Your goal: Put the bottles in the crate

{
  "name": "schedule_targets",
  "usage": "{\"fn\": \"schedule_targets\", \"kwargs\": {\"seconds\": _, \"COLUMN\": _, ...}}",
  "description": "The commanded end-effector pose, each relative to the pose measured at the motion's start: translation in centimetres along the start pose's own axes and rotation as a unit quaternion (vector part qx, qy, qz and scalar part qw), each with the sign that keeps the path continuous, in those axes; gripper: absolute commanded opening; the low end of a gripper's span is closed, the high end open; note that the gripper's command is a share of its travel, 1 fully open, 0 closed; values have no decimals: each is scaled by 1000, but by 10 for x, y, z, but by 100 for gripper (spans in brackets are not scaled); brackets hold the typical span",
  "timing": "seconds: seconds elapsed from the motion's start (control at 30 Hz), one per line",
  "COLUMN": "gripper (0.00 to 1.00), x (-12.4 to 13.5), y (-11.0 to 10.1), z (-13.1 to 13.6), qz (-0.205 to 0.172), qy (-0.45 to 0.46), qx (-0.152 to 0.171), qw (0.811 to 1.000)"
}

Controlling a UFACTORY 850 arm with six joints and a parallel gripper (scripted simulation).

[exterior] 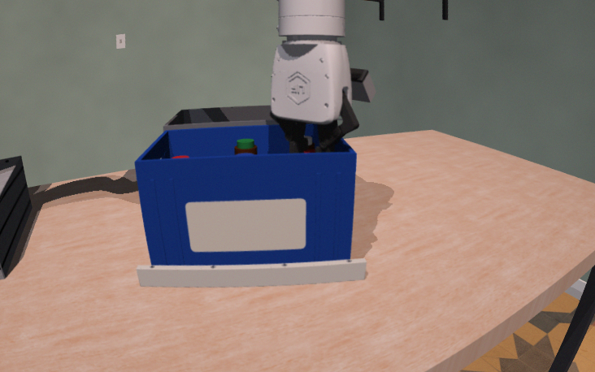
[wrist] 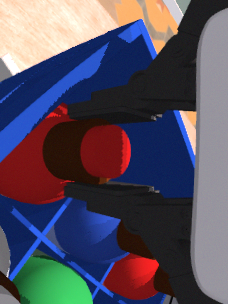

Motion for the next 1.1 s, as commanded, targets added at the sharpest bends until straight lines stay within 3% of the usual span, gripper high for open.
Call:
{"fn": "schedule_targets", "kwargs": {"seconds": 0.0, "gripper": 0, "x": -1, "y": -3, "z": 1, "qz": 1, "qy": 0, "qx": 1, "qw": 1000}}
{"fn": "schedule_targets", "kwargs": {"seconds": 1.07, "gripper": 0, "x": -1, "y": -50, "z": 1, "qz": 1, "qy": 0, "qx": 1, "qw": 1000}}
Point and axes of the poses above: the point where the finger pads meet when closed, its own y axis out along the fingers, its own z axis across the jaws, x = y × z, the point moved 1 cm from there along -y, back along the fingers, and after that the axes turned 15 degrees about -y, right-handed, at the moved point
